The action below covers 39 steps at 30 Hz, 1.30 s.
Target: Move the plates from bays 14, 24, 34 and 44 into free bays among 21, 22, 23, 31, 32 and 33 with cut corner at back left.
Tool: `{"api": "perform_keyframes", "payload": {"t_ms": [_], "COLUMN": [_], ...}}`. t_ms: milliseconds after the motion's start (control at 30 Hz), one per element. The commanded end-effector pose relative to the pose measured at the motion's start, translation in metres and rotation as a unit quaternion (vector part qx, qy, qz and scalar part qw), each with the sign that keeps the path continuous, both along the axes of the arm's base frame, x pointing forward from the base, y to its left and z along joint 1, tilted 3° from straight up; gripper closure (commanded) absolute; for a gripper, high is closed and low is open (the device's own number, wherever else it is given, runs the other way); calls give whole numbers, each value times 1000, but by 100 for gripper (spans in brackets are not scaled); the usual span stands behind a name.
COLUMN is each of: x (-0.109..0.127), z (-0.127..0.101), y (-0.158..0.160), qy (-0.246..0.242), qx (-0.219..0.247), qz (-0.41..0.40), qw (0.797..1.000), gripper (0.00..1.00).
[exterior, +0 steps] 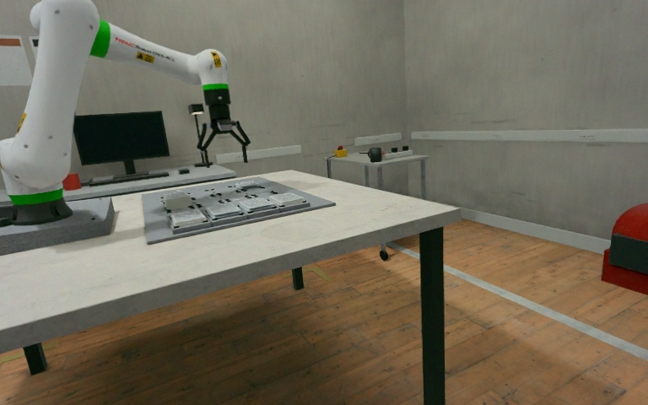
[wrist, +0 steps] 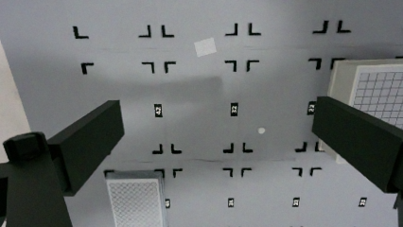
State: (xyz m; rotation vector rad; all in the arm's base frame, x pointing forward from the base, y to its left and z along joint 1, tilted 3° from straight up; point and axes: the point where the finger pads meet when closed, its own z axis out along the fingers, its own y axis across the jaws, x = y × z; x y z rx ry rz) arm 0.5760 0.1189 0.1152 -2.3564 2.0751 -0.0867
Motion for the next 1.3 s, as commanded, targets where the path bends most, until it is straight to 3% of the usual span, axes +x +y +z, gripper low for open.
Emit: {"api": "perform_keyframes", "payload": {"t_ms": [0, 800, 1267], "x": [0, 0, 7], "z": [1, 1, 3], "y": [0, 0, -48], "qy": [-1, -1, -1], "qx": [0, 0, 0], "qz": [0, 0, 0], "qw": [1000, 1000, 1000], "gripper": [0, 0, 0]}}
